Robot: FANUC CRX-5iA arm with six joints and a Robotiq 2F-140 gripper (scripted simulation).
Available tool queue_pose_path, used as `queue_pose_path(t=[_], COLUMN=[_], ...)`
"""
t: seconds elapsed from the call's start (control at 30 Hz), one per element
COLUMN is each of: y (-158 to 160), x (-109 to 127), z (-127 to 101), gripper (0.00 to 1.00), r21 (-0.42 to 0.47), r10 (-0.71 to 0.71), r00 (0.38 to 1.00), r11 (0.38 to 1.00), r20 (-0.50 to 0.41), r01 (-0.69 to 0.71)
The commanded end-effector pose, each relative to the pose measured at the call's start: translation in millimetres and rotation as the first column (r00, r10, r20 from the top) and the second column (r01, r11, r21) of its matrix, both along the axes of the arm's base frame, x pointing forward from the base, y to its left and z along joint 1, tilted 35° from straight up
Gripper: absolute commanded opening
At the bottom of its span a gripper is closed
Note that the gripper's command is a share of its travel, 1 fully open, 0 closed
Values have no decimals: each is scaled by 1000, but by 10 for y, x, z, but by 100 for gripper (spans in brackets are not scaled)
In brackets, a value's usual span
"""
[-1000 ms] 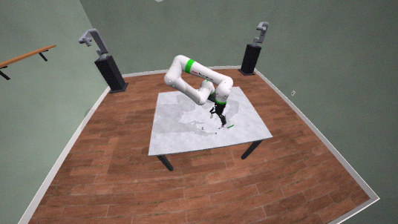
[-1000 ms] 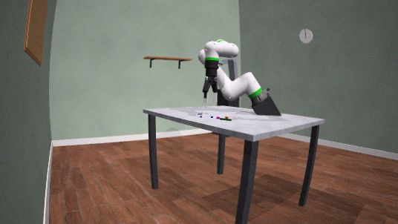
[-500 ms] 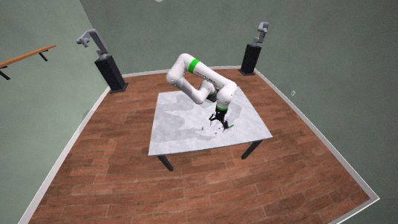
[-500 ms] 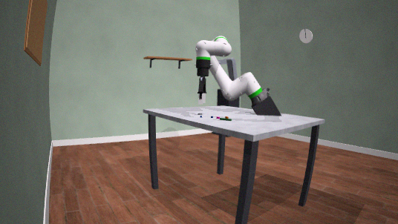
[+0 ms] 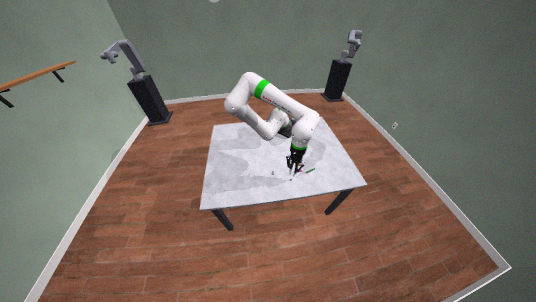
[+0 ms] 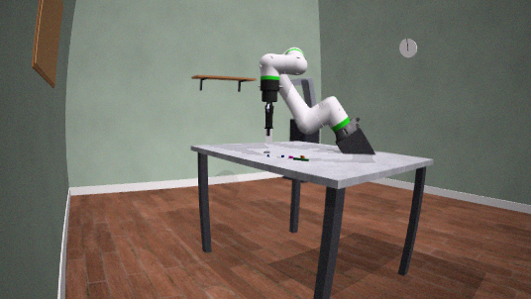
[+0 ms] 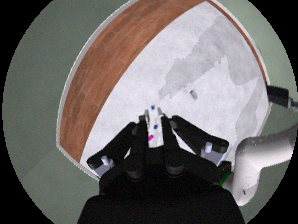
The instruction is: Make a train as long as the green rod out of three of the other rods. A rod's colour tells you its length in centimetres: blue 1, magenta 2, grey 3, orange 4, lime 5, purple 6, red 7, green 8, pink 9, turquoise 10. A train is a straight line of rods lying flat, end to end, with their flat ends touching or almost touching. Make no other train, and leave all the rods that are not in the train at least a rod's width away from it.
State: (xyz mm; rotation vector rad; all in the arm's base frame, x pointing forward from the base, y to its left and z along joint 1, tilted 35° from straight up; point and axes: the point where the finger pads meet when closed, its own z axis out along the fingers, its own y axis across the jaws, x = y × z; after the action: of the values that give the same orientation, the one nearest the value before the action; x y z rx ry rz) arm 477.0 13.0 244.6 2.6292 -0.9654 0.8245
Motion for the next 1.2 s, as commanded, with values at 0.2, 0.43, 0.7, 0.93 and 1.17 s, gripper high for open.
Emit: queue_pose_path(t=[0.2,0.43,0.7,0.93,1.17], y=[2,2,0,-7,-30], x=[0,0,2,11,38], z=[2,2,-1,-17,-65], gripper=[15,15,15,15,15], r21=[0,0,0,0,0], r10=[0,0,0,0,0], r00=[1000,1000,1000,1000,1000], r11=[1000,1000,1000,1000,1000], r20=[0,0,0,0,0], r01=[0,0,0,0,0])
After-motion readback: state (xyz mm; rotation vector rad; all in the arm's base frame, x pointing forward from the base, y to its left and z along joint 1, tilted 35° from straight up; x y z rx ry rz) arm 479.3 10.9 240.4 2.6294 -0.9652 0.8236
